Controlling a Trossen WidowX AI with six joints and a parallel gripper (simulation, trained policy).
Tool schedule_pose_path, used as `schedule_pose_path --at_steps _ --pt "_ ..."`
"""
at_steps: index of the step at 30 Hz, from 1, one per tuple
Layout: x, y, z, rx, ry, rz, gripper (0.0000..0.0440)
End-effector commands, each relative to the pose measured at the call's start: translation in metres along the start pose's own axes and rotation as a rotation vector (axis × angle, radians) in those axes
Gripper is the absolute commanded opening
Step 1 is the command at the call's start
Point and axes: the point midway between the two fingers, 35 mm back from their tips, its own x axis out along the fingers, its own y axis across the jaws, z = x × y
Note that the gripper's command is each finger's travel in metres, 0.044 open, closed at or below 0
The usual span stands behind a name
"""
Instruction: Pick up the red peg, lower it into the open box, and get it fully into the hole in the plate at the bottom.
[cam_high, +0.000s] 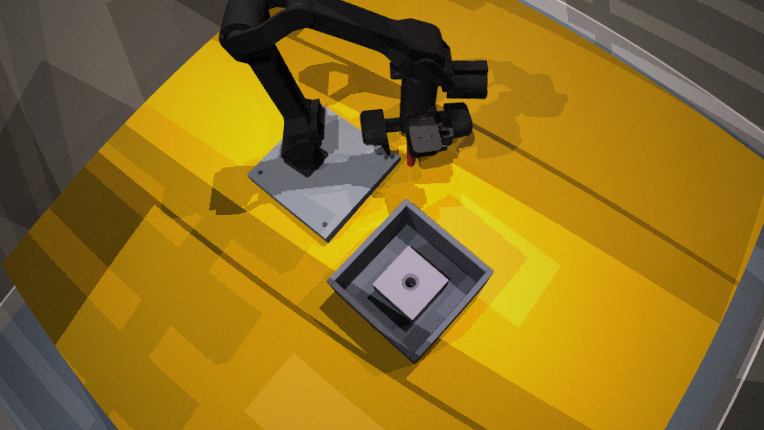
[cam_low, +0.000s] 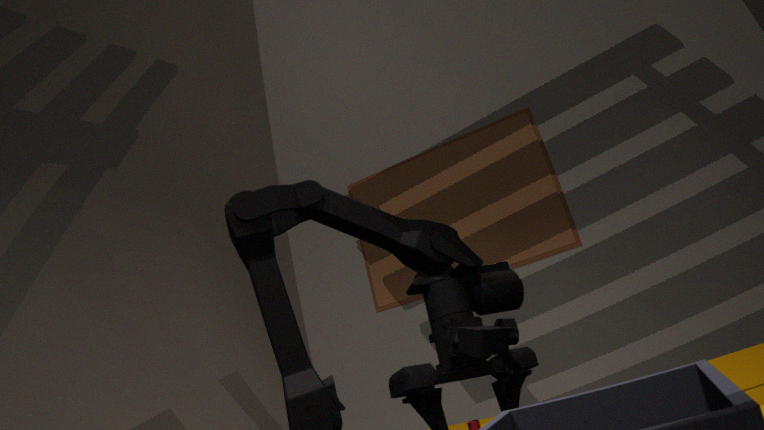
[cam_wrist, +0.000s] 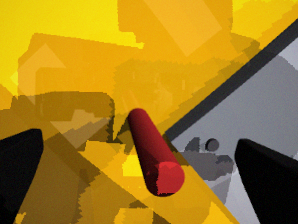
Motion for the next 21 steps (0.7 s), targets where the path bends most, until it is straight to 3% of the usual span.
schedule_pose_path --at_steps 1,6,18,21 --pt "0.017 -0.003 -0.002 -0.013 -0.022 -0.018 0.0437" --pt "0.035 -0.004 -0.002 -0.043 -0.043 -0.027 0.0407" --pt "0.053 -0.003 -0.004 -0.067 -0.029 -0.063 0.0094" --pt "0.05 0.002 -0.003 -0.082 -0.035 -0.047 0.0046"
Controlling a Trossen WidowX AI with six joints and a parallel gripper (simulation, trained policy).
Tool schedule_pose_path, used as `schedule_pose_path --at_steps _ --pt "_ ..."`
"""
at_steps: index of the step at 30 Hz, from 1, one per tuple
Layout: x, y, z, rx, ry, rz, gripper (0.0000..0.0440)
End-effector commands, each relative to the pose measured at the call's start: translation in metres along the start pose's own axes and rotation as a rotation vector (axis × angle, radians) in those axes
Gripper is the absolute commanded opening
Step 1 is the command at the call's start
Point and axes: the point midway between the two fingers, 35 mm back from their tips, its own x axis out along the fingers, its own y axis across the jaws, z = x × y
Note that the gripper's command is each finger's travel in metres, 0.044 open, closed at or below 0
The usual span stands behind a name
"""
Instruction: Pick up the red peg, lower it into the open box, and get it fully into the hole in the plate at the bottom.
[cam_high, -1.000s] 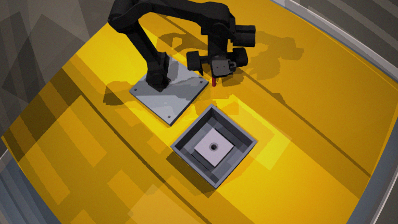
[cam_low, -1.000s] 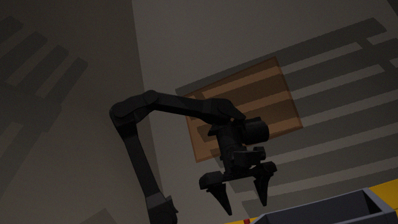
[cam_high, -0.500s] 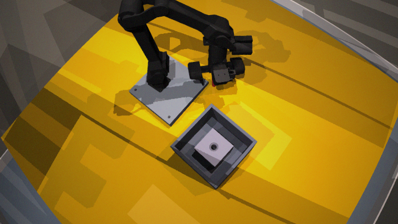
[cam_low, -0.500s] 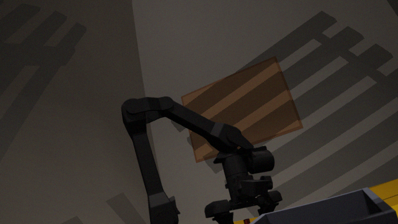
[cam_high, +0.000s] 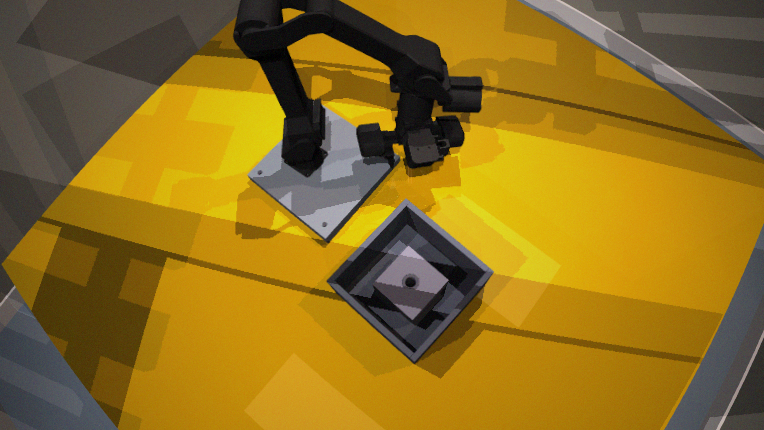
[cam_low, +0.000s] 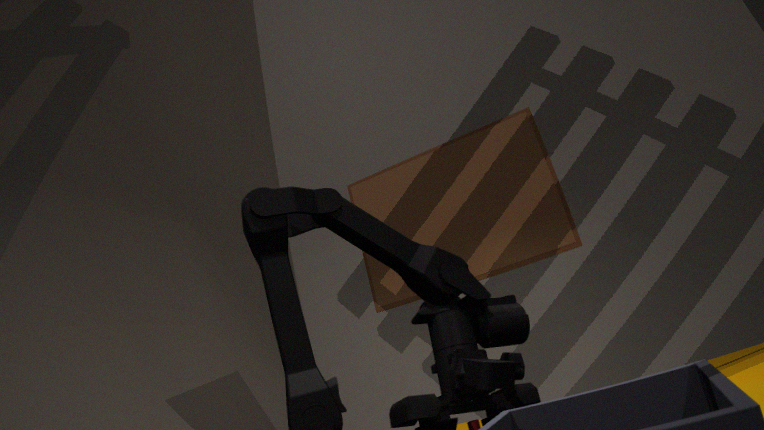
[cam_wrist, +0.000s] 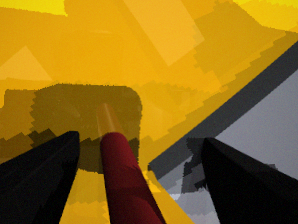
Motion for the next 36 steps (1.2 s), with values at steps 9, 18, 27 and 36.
schedule_pose_path --at_steps 9,18,27,36 --pt "-0.02 0.028 0.008 -0.052 -0.035 0.103 0.0005" --pt "-0.02 0.021 0.003 -0.039 -0.008 0.069 0.0" --pt "-0.005 0.009 0.003 -0.027 0.004 -0.018 0.0" --pt "-0.037 0.002 0.032 -0.011 -0.103 -0.018 0.0"
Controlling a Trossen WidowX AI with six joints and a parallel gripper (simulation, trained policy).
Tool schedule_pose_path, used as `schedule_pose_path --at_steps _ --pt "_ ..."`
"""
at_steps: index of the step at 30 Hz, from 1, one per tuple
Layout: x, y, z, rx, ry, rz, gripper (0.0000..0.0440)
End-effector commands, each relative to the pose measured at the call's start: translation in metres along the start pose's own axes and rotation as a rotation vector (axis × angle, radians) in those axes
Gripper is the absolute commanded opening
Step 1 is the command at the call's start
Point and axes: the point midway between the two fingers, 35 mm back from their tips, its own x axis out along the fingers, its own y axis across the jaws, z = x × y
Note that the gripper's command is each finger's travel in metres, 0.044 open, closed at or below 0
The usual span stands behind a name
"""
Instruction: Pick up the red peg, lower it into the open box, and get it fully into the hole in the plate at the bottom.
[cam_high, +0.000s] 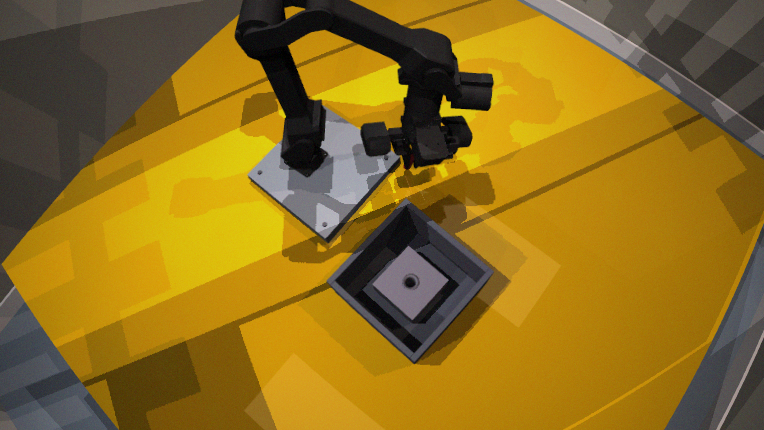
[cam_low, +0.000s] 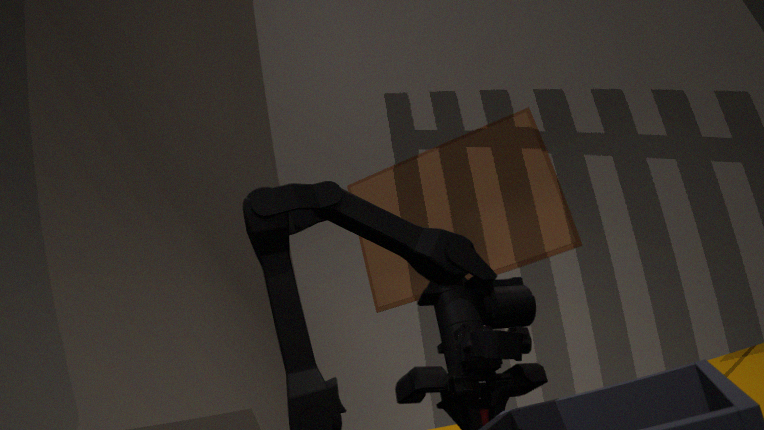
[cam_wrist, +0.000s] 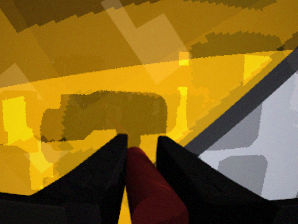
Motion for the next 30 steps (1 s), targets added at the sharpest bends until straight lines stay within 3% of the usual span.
schedule_pose_path --at_steps 1,13,30 --pt "-0.014 -0.003 0.011 0.006 -0.035 0.01 0.0" --pt "-0.057 -0.017 0.054 0.108 -0.125 0.024 0.0" --pt "-0.062 -0.037 0.132 0.308 -0.2 0.02 0.0"
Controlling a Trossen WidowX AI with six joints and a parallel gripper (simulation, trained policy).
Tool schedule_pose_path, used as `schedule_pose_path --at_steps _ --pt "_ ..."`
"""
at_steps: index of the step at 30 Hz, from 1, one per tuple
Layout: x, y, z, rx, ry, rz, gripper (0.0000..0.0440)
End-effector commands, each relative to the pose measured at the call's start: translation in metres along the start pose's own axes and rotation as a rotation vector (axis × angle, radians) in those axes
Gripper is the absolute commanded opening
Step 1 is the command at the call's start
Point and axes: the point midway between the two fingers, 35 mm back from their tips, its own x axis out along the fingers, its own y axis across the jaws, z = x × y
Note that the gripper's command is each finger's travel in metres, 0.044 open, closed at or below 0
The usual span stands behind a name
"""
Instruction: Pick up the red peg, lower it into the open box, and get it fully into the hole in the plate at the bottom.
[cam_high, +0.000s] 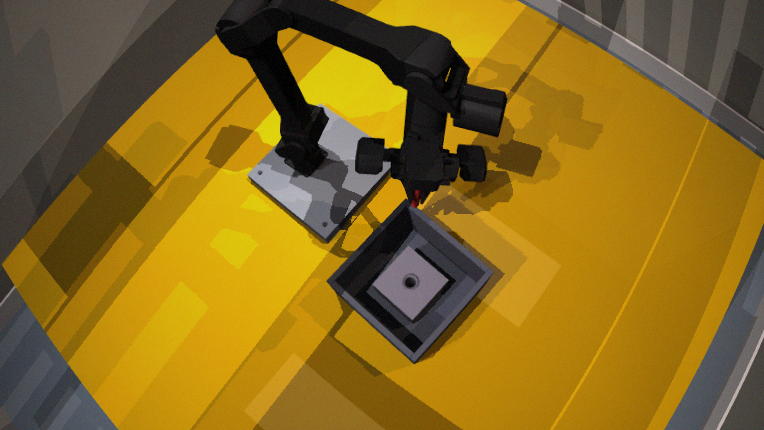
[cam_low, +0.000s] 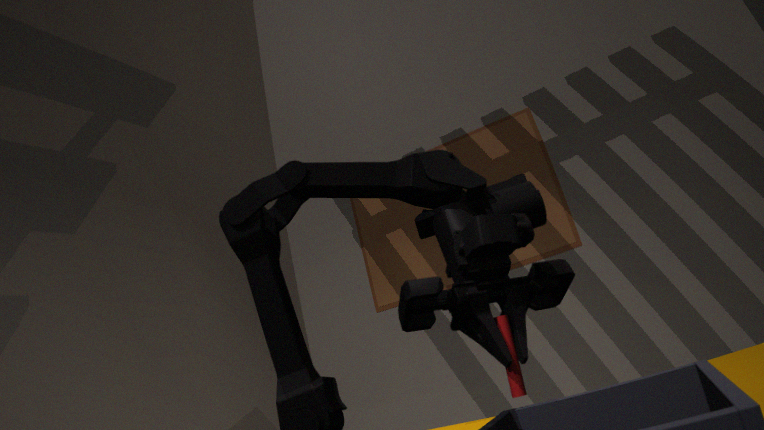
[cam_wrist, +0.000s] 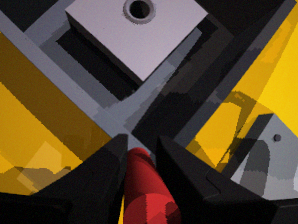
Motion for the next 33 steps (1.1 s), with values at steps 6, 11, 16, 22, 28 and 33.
schedule_pose_path --at_steps 6,11,16,22,28,33 --pt "0.016 0.001 0.035 0.049 -0.02 -0.019 0.0" --pt "0.03 0.001 0.054 0.061 -0.017 -0.027 0.0" --pt "0.044 0.0 0.07 0.057 -0.002 -0.029 0.0" --pt "0.063 0.0 0.085 0.031 0.022 -0.023 0.0" --pt "0.082 0.003 0.094 -0.01 0.048 -0.008 0.0" --pt "0.099 0.004 0.092 -0.056 0.087 -0.002 0.0028"
